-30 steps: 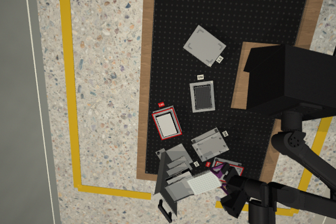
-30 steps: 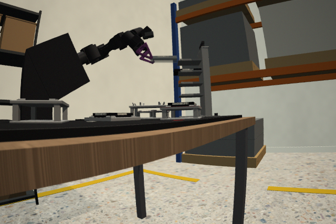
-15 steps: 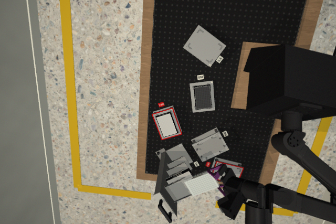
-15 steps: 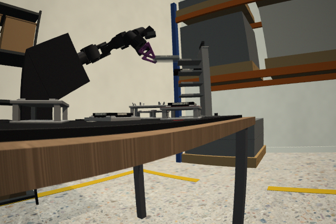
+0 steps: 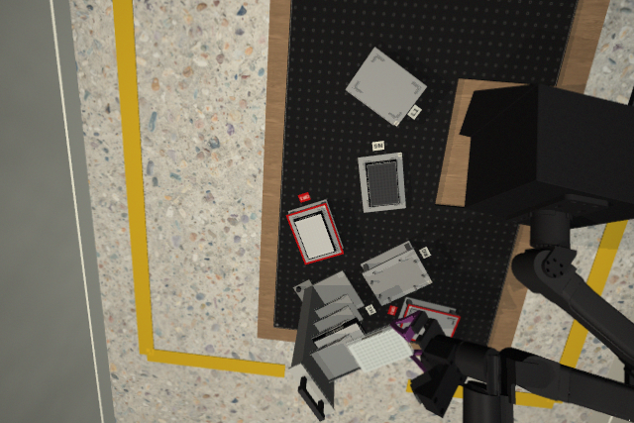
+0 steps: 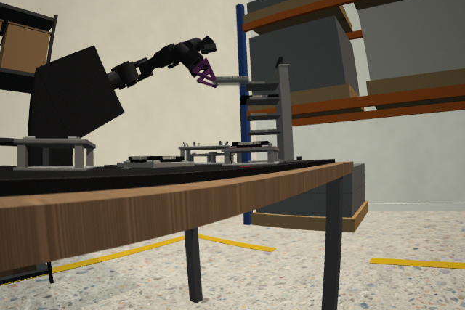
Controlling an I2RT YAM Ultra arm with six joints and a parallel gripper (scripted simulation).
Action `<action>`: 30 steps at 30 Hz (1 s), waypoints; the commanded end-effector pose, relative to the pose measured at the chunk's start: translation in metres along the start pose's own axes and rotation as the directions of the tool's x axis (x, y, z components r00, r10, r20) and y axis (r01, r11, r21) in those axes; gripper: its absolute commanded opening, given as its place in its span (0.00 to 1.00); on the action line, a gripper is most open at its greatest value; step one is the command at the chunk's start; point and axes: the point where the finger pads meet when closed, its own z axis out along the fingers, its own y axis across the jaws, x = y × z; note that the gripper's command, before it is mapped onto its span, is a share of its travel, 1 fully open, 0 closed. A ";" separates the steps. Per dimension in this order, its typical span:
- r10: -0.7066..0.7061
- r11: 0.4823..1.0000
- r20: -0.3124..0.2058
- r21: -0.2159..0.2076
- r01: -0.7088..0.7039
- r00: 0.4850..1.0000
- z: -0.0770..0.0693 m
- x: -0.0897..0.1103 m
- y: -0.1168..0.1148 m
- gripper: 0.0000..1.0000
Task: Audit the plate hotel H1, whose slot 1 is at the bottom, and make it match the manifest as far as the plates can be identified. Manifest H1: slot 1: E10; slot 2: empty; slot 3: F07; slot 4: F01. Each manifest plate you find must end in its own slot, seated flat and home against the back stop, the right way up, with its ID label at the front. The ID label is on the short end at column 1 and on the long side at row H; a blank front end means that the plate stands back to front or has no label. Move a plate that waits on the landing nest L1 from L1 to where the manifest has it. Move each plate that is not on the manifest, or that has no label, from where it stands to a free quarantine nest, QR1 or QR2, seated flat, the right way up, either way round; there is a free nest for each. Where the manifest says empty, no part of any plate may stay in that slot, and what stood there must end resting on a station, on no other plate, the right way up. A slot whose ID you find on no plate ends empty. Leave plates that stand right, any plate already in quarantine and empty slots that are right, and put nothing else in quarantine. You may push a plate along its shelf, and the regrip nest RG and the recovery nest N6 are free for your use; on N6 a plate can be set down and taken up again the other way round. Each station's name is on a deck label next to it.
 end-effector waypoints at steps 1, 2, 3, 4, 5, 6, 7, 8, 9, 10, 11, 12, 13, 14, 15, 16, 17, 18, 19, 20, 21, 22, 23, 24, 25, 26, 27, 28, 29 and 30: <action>-0.013 1.000 0.021 0.010 0.013 1.000 0.000 -0.005 0.000 0.86; -0.013 1.000 0.021 0.010 0.013 1.000 0.000 -0.005 0.000 0.86; -0.013 1.000 0.021 0.010 0.013 1.000 0.000 -0.005 0.000 0.86; -0.013 1.000 0.021 0.010 0.013 1.000 0.000 -0.005 0.000 0.86; -0.013 1.000 0.021 0.010 0.013 1.000 0.000 -0.005 0.000 0.86; -0.013 1.000 0.021 0.010 0.013 1.000 0.000 -0.005 0.000 0.86; -0.013 1.000 0.021 0.010 0.013 1.000 0.000 -0.005 0.000 0.86; -0.013 1.000 0.021 0.010 0.013 1.000 0.000 -0.005 0.000 0.86; -0.013 1.000 0.021 0.010 0.013 1.000 0.000 -0.005 0.000 0.86; -0.013 1.000 0.021 0.010 0.013 1.000 0.000 -0.005 0.000 0.86; -0.013 1.000 0.021 0.010 0.013 1.000 0.000 -0.005 0.000 0.86; -0.013 1.000 0.021 0.010 0.013 1.000 0.000 -0.005 0.000 0.86; -0.013 1.000 0.021 0.010 0.013 1.000 0.001 -0.005 0.000 0.86; -0.013 1.000 0.021 0.010 0.013 1.000 0.002 -0.005 0.000 0.86; -0.013 1.000 0.022 0.010 0.013 1.000 0.002 -0.006 0.000 0.86; -0.013 1.000 0.022 0.010 0.013 1.000 0.003 -0.006 0.000 0.86; -0.013 1.000 0.022 0.010 0.013 1.000 0.003 -0.006 0.000 0.86; -0.013 1.000 0.022 0.010 0.013 1.000 0.004 -0.007 0.000 0.86; -0.013 1.000 0.022 0.010 0.013 1.000 0.004 -0.007 0.000 0.86; -0.013 1.000 0.022 0.010 0.013 1.000 0.005 -0.008 0.000 0.86; -0.013 1.000 0.022 0.010 0.013 1.000 0.005 -0.008 0.000 0.86; -0.013 1.000 0.022 0.010 0.013 1.000 0.006 -0.008 0.000 0.86; -0.013 1.000 0.022 0.010 0.013 1.000 0.006 -0.009 0.000 0.86; -0.013 1.000 0.022 0.010 0.013 1.000 0.006 -0.009 0.000 0.86; -0.013 1.000 0.022 0.010 0.013 1.000 0.006 -0.009 0.000 0.86; -0.013 1.000 0.022 0.010 0.013 1.000 0.007 -0.009 0.000 0.86; -0.013 1.000 0.022 0.010 0.013 1.000 0.008 -0.010 0.000 0.86; -0.013 1.000 0.022 0.010 0.013 1.000 0.008 -0.010 0.000 0.86; -0.013 1.000 0.022 0.010 0.013 1.000 0.009 -0.010 0.000 0.86; -0.013 1.000 0.022 0.010 0.013 1.000 0.009 -0.011 0.000 0.86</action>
